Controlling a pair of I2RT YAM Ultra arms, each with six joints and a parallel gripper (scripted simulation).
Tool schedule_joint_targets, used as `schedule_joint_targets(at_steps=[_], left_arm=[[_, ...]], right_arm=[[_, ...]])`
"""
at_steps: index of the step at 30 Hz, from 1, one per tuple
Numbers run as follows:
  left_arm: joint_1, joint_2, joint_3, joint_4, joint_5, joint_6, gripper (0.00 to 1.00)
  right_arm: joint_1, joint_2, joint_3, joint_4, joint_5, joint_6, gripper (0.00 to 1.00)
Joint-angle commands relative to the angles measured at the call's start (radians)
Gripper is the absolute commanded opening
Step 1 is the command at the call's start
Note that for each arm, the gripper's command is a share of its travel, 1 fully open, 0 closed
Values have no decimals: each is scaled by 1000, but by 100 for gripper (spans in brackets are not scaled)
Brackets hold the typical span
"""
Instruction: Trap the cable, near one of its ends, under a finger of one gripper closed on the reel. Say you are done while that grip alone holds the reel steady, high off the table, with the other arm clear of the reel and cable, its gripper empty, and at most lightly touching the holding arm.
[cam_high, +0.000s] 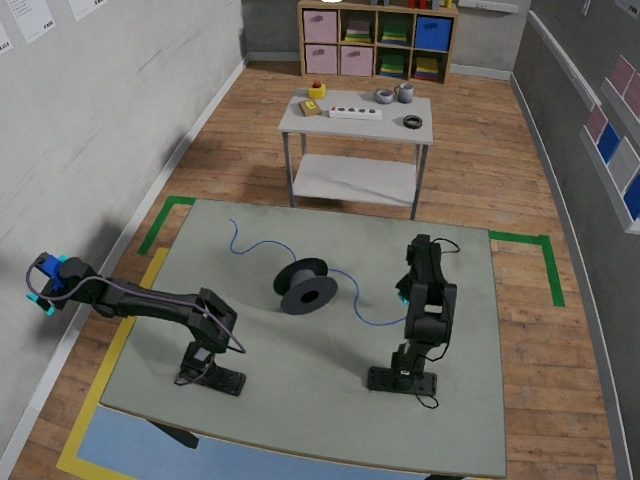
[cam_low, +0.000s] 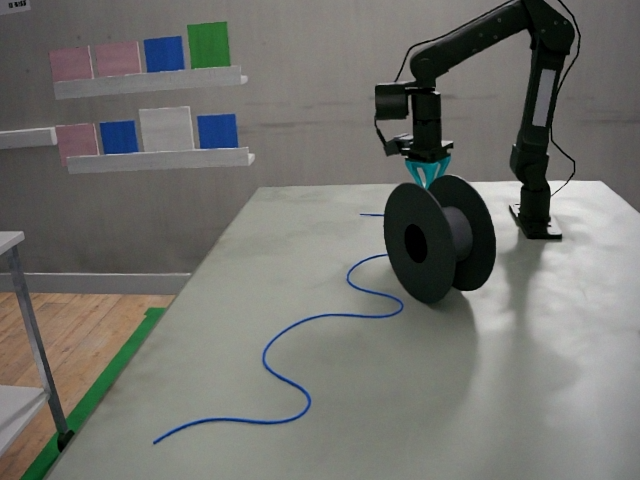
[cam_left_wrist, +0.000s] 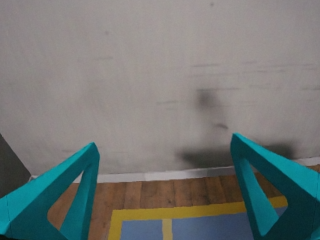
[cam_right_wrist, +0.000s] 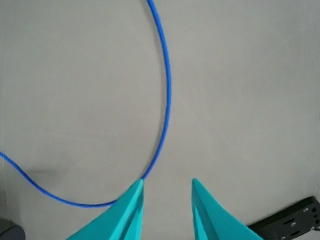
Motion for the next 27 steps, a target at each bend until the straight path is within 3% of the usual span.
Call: schedule_joint_targets(at_steps=[1, 11, 14, 16, 27], left_arm=[[1, -3, -13, 7, -7, 5, 100], [1, -3, -13, 7, -7, 5, 100], [1, -3, -13, 7, -7, 5, 100], [1, -3, -13, 7, -7, 5, 100], [1, -3, -13, 7, -7, 5, 100]], right_arm=[[-13, 17, -28, 52, -7, 10, 30], [-6, 88, -94, 192, -6, 9, 30], [-5, 78, -79, 203, -6, 9, 30], [-4, 115, -125, 225, -6, 10, 30], [-2, 108, -157, 301, -6, 10, 30]])
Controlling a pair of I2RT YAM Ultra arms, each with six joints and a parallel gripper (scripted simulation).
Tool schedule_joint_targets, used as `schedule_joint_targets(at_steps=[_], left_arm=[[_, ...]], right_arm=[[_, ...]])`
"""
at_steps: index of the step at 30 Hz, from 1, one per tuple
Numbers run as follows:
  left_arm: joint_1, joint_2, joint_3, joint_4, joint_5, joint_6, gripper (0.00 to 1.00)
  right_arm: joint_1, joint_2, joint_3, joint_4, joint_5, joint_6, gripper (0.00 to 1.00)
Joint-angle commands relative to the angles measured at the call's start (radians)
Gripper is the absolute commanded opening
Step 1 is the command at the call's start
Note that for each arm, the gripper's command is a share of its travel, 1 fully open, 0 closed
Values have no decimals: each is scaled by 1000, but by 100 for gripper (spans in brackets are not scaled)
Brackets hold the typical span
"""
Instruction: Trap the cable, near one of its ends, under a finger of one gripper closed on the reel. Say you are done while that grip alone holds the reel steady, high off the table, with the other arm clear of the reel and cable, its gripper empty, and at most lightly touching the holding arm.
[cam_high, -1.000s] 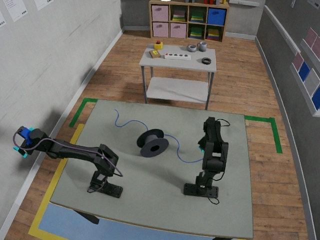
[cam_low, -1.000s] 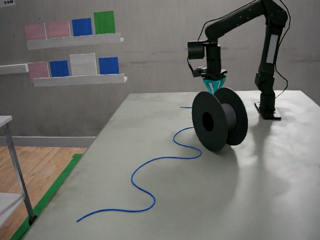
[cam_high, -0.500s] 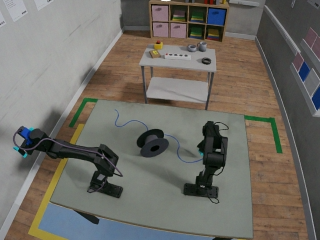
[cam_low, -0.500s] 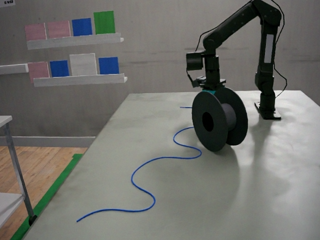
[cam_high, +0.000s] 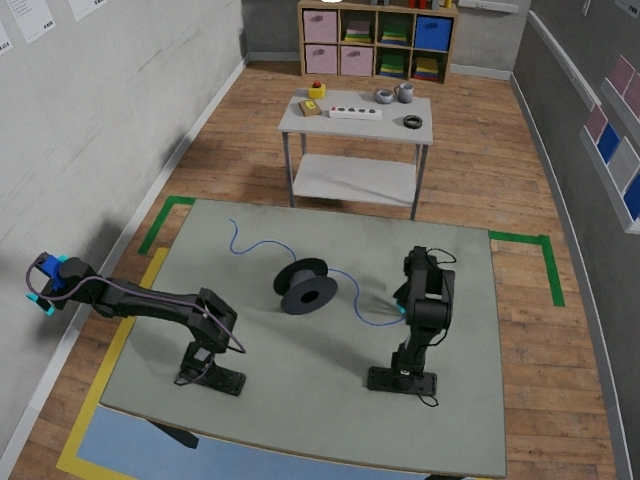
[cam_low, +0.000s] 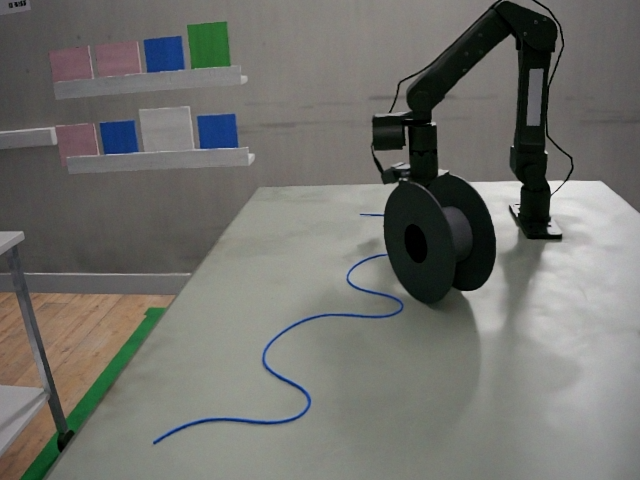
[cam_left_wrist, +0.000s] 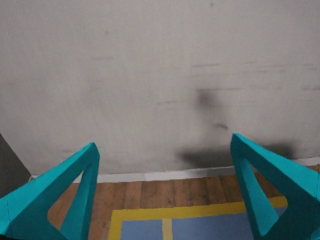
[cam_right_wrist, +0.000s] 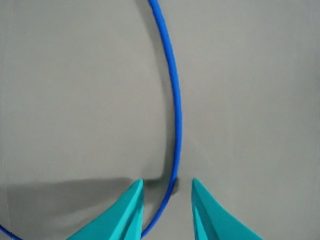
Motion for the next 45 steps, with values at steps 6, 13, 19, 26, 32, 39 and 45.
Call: schedule_joint_targets(at_steps=[6, 13, 19, 26, 32, 39, 45], left_arm=[[1, -3, -13, 7, -7, 5, 100], [1, -3, -13, 7, -7, 5, 100], [1, -3, -13, 7, -7, 5, 100], [1, -3, -13, 7, -7, 5, 100], [1, -3, -13, 7, -7, 5, 100], [1, -3, -13, 7, -7, 5, 100], [1, -3, -13, 7, -7, 5, 100]], right_arm=[[0, -34, -18, 32, -6, 10, 30], [3, -54, -29, 0, -5, 11, 30], [4, -62, -25, 9, -6, 11, 30], [6, -60, -22, 17, -6, 11, 30], [8, -32, -37, 34, -5, 12, 30], [9, -17, -14, 46, -6, 12, 30], [11, -17, -21, 53, -6, 12, 30]])
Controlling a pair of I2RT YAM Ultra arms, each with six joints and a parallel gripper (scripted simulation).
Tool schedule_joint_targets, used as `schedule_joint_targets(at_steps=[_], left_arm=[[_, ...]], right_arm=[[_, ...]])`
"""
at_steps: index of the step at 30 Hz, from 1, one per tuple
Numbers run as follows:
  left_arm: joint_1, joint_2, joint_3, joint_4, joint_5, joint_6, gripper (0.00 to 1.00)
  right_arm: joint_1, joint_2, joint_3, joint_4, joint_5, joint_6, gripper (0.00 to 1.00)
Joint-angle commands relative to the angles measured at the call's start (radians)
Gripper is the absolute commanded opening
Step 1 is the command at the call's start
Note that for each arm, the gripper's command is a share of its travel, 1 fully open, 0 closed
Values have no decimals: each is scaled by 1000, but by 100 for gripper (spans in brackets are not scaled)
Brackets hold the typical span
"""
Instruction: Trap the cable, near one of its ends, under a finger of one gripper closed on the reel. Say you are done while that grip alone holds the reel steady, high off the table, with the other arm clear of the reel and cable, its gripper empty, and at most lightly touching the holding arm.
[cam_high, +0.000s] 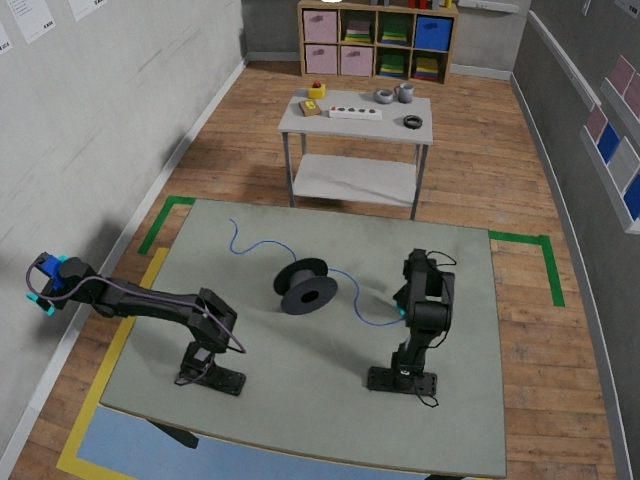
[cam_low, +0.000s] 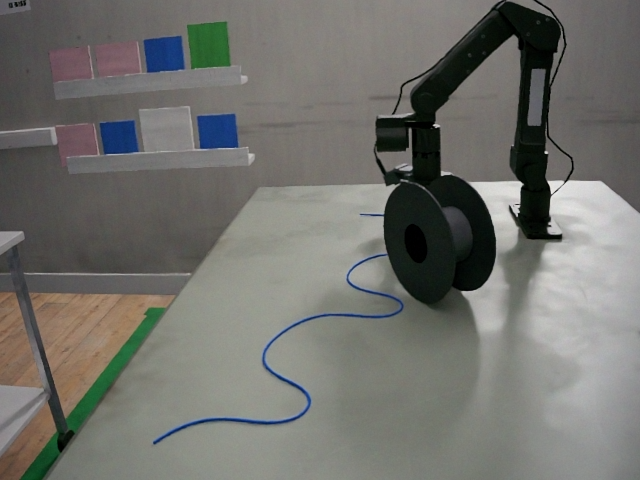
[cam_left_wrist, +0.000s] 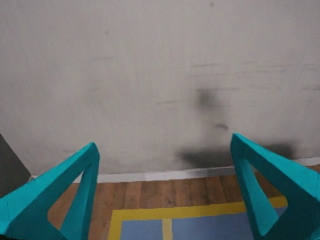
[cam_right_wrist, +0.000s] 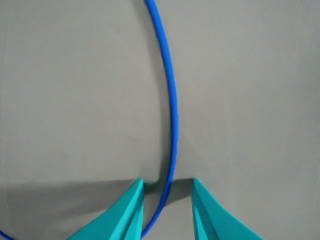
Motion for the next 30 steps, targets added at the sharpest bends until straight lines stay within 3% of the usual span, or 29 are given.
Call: schedule_joint_targets(at_steps=[1, 9, 30], left_arm=[[1, -3, -13, 7, -7, 5, 100], [1, -3, -13, 7, -7, 5, 100], [1, -3, -13, 7, -7, 5, 100]], right_arm=[[11, 4, 17, 19, -6, 10, 30], [13, -11, 4, 16, -6, 10, 29], [13, -11, 4, 16, -6, 10, 5]])
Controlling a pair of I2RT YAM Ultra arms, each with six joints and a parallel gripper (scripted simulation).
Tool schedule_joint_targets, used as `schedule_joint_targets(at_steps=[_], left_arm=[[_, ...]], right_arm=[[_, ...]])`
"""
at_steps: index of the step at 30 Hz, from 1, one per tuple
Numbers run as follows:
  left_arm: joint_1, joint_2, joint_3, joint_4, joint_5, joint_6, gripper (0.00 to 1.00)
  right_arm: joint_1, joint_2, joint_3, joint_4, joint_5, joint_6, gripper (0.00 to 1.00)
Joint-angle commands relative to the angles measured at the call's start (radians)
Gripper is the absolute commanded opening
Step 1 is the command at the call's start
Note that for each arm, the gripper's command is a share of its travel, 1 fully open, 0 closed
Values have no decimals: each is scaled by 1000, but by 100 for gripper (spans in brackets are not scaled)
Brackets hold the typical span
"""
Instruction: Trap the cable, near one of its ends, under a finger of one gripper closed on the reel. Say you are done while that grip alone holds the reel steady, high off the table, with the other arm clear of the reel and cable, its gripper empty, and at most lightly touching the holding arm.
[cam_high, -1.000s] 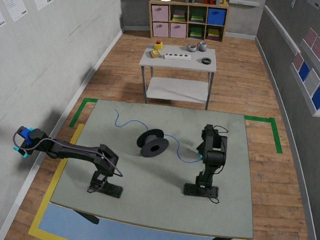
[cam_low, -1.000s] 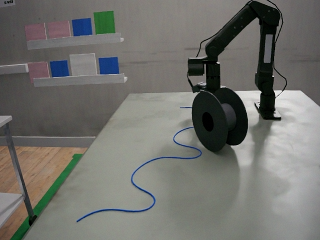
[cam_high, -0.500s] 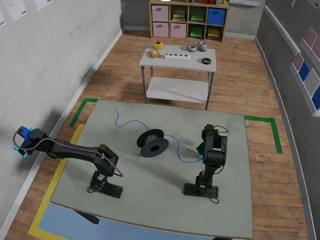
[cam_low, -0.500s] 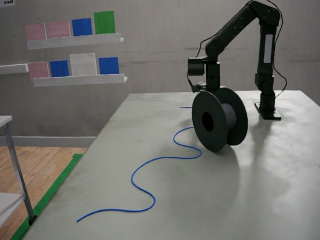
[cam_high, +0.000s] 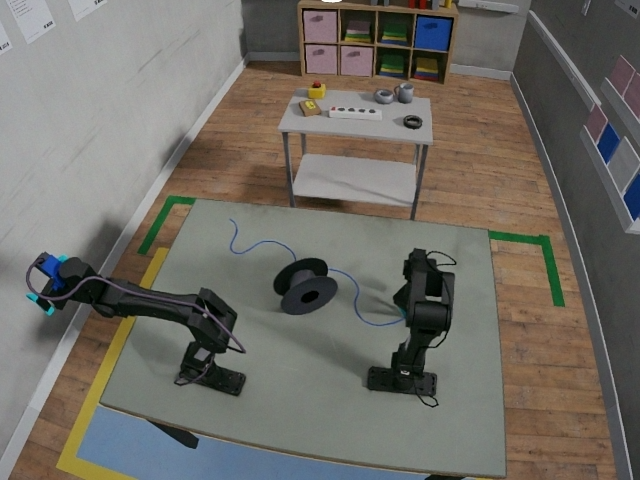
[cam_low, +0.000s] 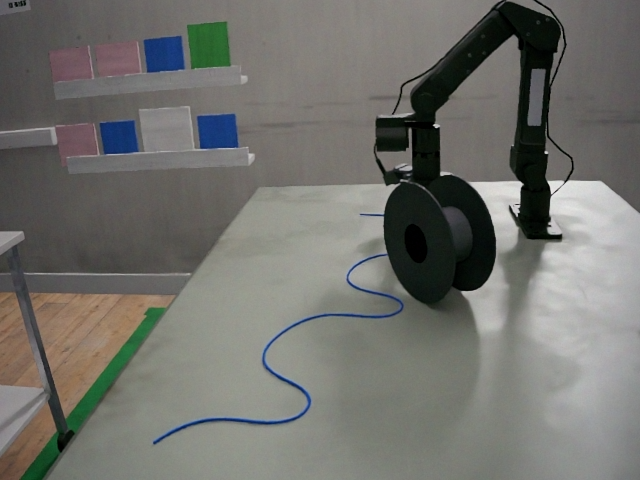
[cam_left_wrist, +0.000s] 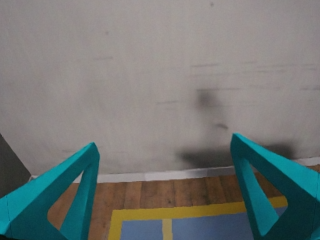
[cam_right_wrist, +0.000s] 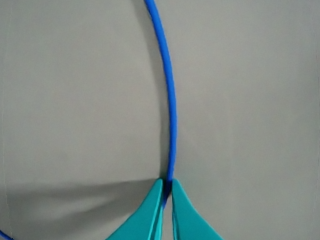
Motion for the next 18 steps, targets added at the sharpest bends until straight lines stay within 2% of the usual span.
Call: schedule_joint_targets(at_steps=[1, 4, 15, 18], left_arm=[[1, -3, -13, 7, -7, 5, 100], [1, -3, -13, 7, -7, 5, 100], [1, -3, -13, 7, -7, 5, 100], [1, -3, -13, 7, -7, 5, 100]], right_arm=[[13, -11, 4, 11, -6, 10, 4], [13, -11, 4, 11, -6, 10, 0], [13, -29, -3, 3, -6, 10, 0], [14, -33, 18, -20, -6, 10, 0]])
